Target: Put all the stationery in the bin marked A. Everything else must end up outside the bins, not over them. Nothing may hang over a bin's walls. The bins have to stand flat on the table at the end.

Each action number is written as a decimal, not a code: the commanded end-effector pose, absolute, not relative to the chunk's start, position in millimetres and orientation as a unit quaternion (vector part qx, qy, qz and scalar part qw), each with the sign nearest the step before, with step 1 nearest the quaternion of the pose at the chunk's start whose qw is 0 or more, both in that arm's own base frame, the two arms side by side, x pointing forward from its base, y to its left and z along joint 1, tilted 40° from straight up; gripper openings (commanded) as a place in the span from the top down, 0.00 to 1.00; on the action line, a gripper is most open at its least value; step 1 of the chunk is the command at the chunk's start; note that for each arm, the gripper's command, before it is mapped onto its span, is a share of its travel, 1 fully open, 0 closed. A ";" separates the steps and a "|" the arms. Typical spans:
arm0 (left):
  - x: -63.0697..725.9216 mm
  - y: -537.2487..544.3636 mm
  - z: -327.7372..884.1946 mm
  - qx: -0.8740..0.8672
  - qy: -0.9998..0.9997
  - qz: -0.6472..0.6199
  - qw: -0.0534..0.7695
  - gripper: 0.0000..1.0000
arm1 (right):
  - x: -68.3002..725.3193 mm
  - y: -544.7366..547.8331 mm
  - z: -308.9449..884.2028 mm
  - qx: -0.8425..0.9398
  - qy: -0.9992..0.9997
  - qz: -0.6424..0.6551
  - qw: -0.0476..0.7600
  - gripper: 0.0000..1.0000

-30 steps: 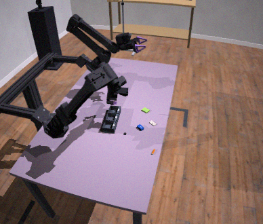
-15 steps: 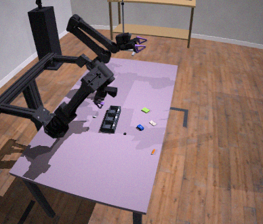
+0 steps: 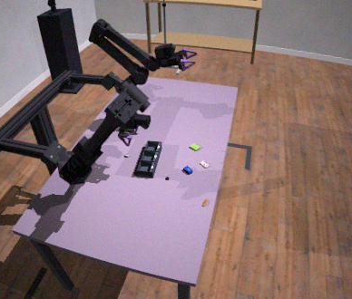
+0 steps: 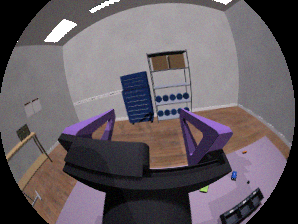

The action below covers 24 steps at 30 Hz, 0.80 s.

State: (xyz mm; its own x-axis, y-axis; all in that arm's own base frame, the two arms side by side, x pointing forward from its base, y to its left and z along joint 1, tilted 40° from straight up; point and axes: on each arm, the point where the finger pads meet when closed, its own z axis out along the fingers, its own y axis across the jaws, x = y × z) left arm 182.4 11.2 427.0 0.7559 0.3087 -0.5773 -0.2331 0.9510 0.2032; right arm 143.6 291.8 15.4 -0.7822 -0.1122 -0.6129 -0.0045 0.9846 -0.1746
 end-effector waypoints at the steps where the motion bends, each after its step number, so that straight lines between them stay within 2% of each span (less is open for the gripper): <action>1: 175.4 11.4 436.0 0.059 0.301 0.148 0.940 0.00 | 150.7 301.4 25.3 -0.008 0.940 -0.071 0.332 0.00; 24: 175.4 11.4 436.0 0.059 0.301 0.148 0.940 0.00 | 155.2 310.0 26.4 -0.017 0.941 -0.066 0.333 0.00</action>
State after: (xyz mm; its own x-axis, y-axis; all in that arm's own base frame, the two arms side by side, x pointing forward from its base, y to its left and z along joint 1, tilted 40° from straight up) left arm 182.4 11.2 427.0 0.7559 0.3087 -0.5773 -0.2331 0.9510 0.2032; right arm 148.5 292.0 16.6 -0.7826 -0.0996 -0.6145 0.0091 0.9852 -0.1713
